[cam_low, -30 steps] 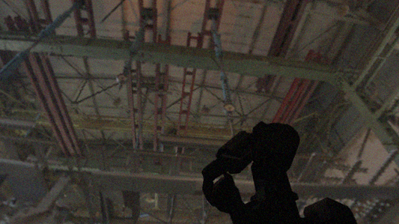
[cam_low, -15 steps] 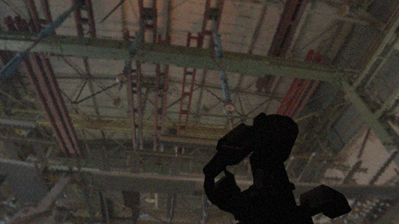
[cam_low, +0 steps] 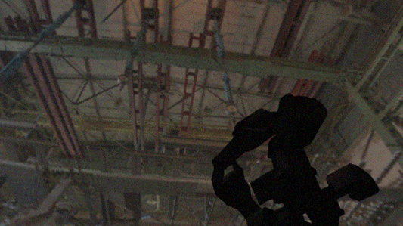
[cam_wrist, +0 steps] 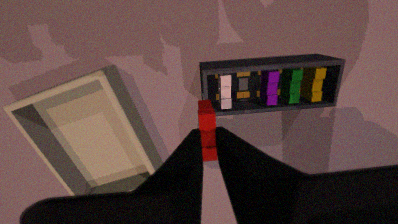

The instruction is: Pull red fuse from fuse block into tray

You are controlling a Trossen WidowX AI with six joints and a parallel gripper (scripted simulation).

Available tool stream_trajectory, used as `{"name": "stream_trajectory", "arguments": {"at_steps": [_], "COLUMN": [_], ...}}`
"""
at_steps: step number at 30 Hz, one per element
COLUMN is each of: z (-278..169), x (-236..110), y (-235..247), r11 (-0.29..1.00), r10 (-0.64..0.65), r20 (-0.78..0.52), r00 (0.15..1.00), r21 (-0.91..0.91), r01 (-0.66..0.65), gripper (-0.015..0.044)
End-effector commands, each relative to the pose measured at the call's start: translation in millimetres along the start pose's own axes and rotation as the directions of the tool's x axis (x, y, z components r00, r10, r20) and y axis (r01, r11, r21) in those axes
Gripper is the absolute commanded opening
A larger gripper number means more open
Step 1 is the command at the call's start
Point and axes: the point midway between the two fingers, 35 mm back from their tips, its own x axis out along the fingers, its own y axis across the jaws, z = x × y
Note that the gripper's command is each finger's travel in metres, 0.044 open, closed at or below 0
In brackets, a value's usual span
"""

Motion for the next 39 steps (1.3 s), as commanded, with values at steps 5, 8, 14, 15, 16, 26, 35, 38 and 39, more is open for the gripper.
{"name": "stream_trajectory", "arguments": {"at_steps": [5,8,14,15,16,26,35,38,39], "z": [-14,-21,-36,-39,-42,-47,-46,-47,-47], "x": [0,1,2,3,3,8,23,28,29], "y": [48,64,97,102,107,115,115,115,115], "r11": [1.000,1.000,1.000,1.000,1.000,1.000,1.000,1.000,1.000], "r10": [0.002,0.002,0.001,0.001,0.001,0.000,-0.001,-0.001,-0.001], "r20": [-0.011,-0.011,-0.011,-0.011,-0.011,-0.011,-0.010,-0.010,-0.010], "r00": [1.000,1.000,1.000,1.000,1.000,1.000,1.000,1.000,1.000], "r21": [-0.001,0.000,0.001,0.001,0.002,0.002,0.002,0.002,0.002], "r01": [-0.002,-0.002,-0.001,-0.001,-0.001,0.000,0.001,0.001,0.001], "gripper": [0.0000,0.0000,0.0000,0.0000,0.0000,0.0000,0.0000,0.0000,0.0000]}}
